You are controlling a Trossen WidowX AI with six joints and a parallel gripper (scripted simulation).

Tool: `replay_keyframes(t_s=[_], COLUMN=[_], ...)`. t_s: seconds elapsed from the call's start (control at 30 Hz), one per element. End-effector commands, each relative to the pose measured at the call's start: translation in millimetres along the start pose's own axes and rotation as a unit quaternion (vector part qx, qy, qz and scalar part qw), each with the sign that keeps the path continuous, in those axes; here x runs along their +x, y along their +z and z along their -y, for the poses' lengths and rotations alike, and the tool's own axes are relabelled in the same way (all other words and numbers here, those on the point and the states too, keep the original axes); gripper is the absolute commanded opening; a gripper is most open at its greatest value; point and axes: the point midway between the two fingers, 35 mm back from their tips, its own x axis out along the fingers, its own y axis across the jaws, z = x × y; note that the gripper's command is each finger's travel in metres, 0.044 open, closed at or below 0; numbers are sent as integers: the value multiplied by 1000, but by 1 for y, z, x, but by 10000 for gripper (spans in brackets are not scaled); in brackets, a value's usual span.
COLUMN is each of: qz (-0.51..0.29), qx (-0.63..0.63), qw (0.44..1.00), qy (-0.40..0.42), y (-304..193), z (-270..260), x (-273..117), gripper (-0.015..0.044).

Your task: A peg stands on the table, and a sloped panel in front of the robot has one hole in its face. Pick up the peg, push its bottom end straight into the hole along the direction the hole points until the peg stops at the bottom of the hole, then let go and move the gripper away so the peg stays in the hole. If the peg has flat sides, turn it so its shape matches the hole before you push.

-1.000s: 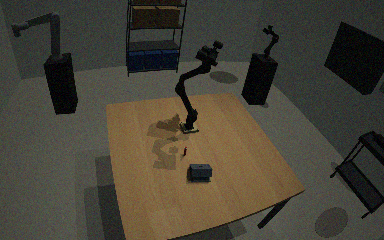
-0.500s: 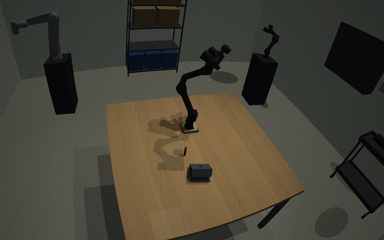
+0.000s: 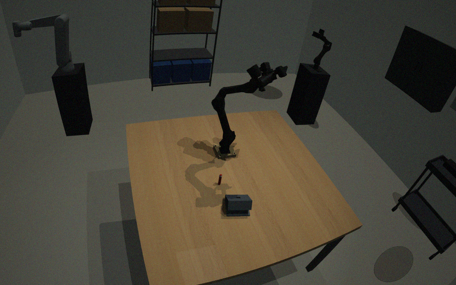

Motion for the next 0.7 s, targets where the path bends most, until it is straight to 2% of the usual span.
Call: replay_keyframes(t_s=[0.0, 0.33, 0.67], qz=[-36, -127, -204], qx=[31, 120, 192], qw=[998, 974, 926], qy=[-39, -147, -254], y=[-28, -98, -158], z=[18, 62, 94], x=[-6, -37, -87], gripper=[440, 440, 440])
